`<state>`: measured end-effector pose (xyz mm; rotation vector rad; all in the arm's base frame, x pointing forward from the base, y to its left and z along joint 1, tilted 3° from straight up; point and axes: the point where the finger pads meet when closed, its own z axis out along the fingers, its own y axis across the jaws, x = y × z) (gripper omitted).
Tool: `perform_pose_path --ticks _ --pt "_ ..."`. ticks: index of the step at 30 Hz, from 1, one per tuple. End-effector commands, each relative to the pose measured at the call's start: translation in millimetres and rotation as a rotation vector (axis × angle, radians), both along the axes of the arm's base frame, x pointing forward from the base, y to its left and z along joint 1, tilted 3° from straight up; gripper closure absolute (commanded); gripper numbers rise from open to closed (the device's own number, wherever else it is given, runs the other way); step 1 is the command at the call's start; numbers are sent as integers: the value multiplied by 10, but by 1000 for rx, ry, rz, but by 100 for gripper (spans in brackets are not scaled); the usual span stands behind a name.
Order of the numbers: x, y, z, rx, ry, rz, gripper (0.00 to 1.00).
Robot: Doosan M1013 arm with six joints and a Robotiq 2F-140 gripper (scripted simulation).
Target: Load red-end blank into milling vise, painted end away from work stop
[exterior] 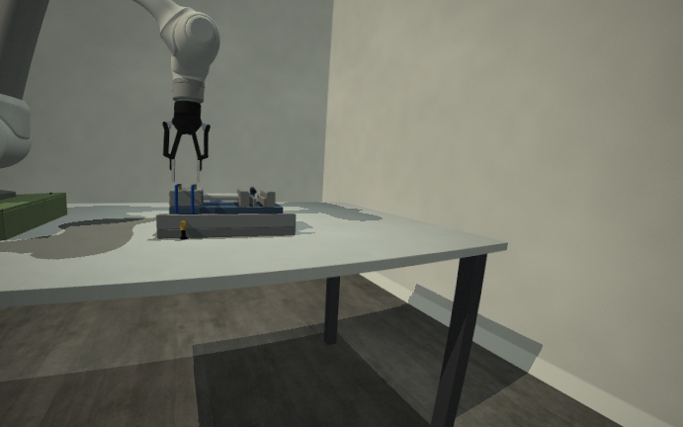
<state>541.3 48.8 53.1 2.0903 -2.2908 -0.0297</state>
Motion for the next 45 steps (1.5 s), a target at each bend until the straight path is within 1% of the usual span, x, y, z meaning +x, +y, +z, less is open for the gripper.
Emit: perform_pose_path --ticks 1,3,18,20,35,45 --pt "1 0 3 0 0 0 57" --pt "1 0 3 0 0 0 57" --pt "-11 -2 -297 0 0 0 57" --pt "-11 -2 -297 0 0 0 57" --pt "-28 -6 -743 0 0 0 57" --pt "-29 -7 -775 0 0 0 57"
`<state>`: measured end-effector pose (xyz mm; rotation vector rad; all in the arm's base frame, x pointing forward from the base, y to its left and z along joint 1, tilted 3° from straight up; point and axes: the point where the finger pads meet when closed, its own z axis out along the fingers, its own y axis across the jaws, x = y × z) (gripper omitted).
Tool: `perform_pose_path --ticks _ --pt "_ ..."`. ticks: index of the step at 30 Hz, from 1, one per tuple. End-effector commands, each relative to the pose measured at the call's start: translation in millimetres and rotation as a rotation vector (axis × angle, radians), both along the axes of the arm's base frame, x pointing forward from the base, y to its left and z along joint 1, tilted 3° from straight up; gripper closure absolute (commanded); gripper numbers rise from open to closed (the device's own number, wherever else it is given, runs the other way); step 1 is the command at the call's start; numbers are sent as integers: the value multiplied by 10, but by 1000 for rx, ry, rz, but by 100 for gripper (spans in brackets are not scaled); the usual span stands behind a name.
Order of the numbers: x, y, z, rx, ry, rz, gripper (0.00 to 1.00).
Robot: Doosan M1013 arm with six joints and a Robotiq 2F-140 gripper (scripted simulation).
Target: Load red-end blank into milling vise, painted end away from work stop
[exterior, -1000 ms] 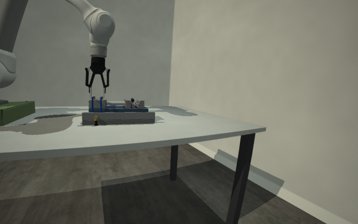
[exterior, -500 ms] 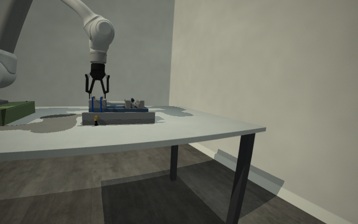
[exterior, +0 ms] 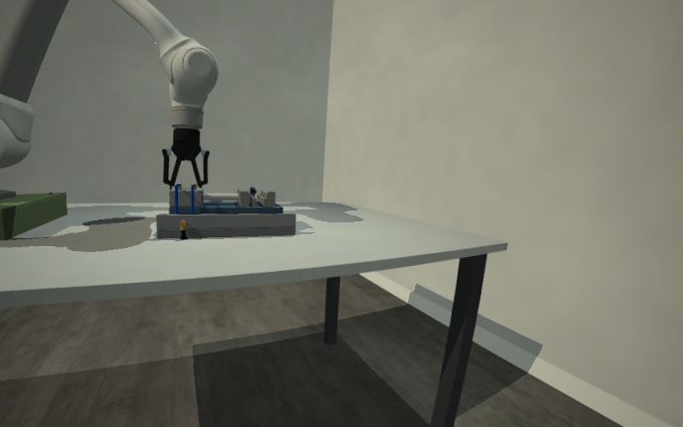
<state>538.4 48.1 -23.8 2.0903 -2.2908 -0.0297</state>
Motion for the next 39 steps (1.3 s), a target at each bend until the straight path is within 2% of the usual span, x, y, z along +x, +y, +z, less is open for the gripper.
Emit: perform_pose_path --ticks 1,9,39 --pt "0 0 -10 0 0 0 57" --pt "0 0 -39 0 0 0 57" --pt "2 0 50 0 0 0 57"
